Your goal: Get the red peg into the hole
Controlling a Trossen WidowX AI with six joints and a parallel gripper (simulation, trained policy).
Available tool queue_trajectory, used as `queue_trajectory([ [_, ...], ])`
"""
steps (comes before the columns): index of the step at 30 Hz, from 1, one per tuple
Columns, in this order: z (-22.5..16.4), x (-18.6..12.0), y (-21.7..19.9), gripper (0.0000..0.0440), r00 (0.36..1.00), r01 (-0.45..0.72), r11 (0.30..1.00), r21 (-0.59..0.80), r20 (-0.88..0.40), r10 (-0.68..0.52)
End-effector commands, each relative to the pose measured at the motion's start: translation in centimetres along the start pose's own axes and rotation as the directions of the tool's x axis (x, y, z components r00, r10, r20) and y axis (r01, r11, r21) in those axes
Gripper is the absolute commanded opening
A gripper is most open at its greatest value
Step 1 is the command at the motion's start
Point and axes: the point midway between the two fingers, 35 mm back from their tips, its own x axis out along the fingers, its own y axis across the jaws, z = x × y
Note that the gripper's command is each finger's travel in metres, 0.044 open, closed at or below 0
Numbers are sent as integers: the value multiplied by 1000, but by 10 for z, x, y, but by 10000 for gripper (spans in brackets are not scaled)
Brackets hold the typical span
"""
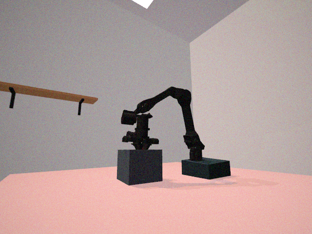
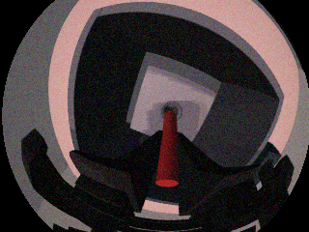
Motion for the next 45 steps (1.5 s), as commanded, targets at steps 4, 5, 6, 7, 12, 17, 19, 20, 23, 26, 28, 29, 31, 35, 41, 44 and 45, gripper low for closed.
queue_trajectory([
  [4, 2, 19, 0, 0, 1000, 21, 999, -27, -4, -21],
  [5, 3, 21, 0, 4, 1000, 25, 999, -30, -2, -25],
  [6, 3, 22, 0, 12, 1000, 30, 999, -34, -2, -30],
  [7, 4, 23, 1, 30, 999, 35, 999, -37, -1, -35],
  [12, 3, 27, 1, 113, 998, 55, 997, -52, -10, -55],
  [17, -1, 24, 2, 112, 997, 60, 997, -49, -50, -62],
  [19, 1, 21, 4, 134, 996, 55, 998, -42, -64, -57],
  [20, 1, 19, 5, 143, 996, 51, 998, -38, -74, -53],
  [23, 3, 11, 8, 166, 994, 38, 999, -22, -105, -40],
  [26, 4, 3, 10, 181, 990, 27, 1000, -8, -136, -27],
  [28, 5, -1, 11, 188, 988, 18, 1000, 1, -155, -18],
  [29, 5, -4, 12, 191, 986, 14, 1000, 5, -164, -13],
  [31, 6, -9, 14, 198, 983, 4, 1000, 13, -182, -2],
  [35, 9, -18, 17, 209, 977, -18, 999, 27, -212, 24],
  [41, 13, -30, 23, 225, 967, -51, 998, 45, -247, 61],
  [44, 15, -36, 25, 229, 962, -67, 996, 52, -260, 79],
  [45, 16, -38, 26, 225, 961, -72, 996, 54, -264, 84],
])
